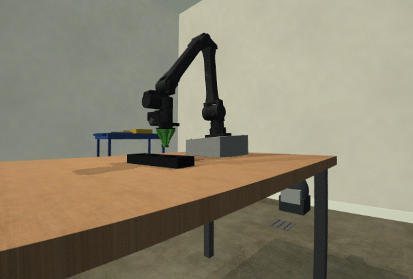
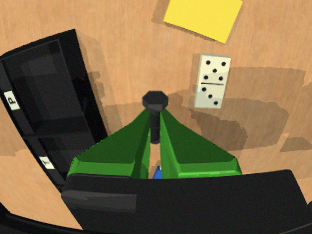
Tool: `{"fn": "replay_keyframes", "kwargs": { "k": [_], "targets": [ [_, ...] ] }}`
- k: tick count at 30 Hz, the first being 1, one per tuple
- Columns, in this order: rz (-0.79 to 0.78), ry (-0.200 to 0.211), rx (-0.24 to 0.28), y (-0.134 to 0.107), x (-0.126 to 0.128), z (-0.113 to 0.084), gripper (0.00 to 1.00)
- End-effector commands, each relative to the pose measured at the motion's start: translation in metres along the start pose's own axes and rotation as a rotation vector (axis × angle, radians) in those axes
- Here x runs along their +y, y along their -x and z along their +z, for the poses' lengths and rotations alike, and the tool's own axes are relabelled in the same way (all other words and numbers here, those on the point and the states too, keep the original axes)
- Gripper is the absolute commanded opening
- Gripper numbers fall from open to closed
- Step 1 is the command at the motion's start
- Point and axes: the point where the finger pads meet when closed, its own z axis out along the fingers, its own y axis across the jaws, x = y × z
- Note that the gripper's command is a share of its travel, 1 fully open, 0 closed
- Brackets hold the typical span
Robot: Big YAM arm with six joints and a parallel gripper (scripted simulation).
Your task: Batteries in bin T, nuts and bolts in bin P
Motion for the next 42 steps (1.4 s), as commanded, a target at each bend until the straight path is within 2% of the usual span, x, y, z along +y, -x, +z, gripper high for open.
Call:
{"fn": "replay_keyframes", "kwargs": {
  "k": [1,11,36,37,40,42],
  "targets": [
    [0.007,0.019,0.001,-0.001,0.002,-0.001,0.00],
    [0.008,0.033,0.001,0.000,0.002,-0.005,0.00],
    [0.008,0.030,0.001,0.002,0.000,-0.003,0.00],
    [0.008,0.033,0.001,0.003,0.021,-0.005,0.00],
    [0.000,0.023,0.001,0.004,0.032,-0.005,0.00],
    [-0.103,0.024,0.000,0.003,0.044,-0.006,0.00]
  ]
}}
